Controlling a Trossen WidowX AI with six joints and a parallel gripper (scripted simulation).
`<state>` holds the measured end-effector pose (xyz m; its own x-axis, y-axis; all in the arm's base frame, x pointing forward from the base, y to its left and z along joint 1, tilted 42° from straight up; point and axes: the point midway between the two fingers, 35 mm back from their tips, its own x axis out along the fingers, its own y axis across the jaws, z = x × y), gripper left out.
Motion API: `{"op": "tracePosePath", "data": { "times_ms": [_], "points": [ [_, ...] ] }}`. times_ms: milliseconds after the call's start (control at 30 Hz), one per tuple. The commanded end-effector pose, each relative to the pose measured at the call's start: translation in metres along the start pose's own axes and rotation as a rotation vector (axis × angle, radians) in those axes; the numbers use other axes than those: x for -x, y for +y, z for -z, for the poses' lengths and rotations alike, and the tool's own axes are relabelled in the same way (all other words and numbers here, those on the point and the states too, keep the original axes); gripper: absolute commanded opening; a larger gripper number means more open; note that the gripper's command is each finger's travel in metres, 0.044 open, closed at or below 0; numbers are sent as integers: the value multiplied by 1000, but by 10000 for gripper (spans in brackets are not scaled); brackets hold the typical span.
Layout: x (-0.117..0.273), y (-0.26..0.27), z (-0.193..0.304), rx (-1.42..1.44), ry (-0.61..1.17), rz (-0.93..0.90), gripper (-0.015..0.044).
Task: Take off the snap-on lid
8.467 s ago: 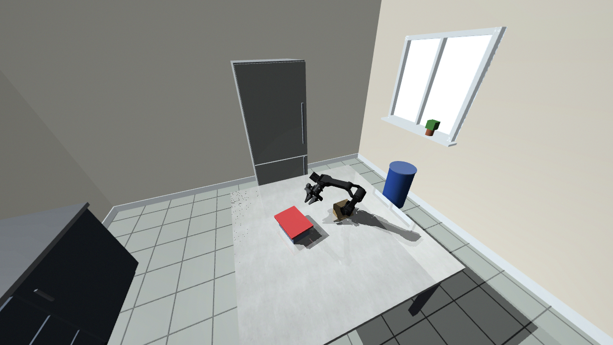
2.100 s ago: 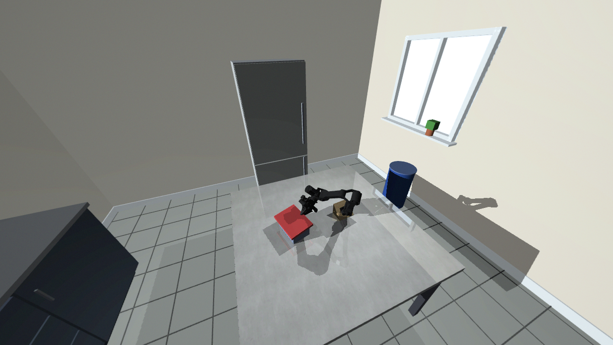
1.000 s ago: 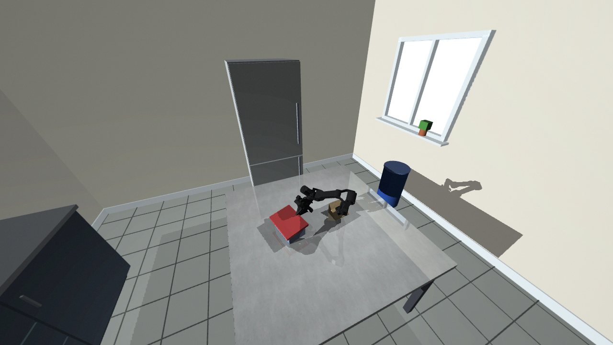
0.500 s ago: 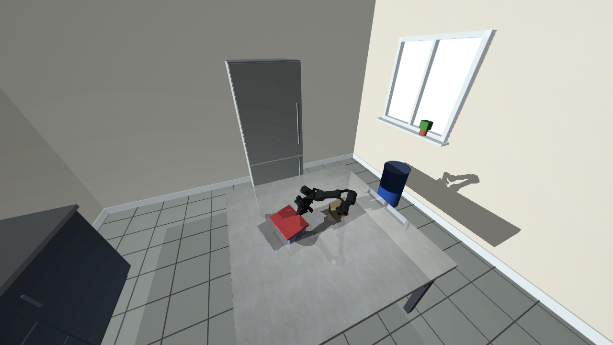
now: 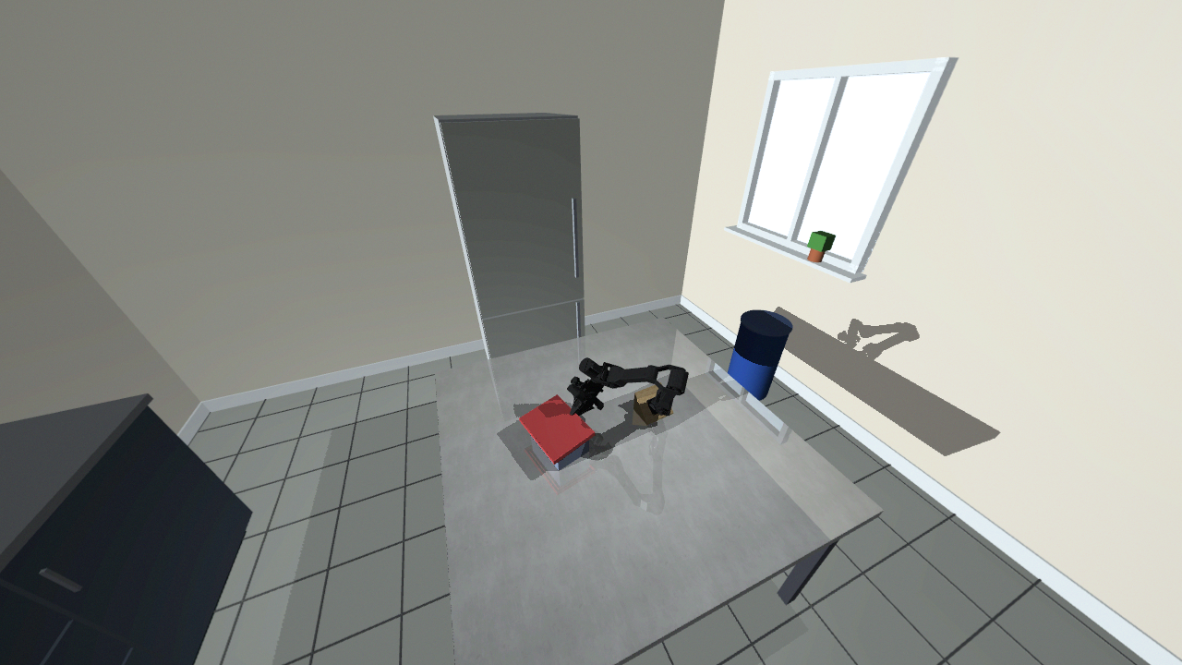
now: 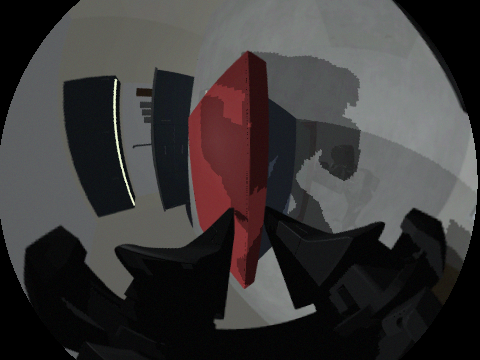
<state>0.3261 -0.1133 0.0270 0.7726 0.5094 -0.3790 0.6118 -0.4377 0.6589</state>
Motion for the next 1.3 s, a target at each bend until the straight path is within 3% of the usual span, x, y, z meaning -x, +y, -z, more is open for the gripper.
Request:
{"op": "tracePosePath", "data": {
  "times_ms": [0,1267],
  "points": [
    [3,3,0,-2,-6,1,0],
    [23,51,0,-1,-7,1,0]
  ]
}}
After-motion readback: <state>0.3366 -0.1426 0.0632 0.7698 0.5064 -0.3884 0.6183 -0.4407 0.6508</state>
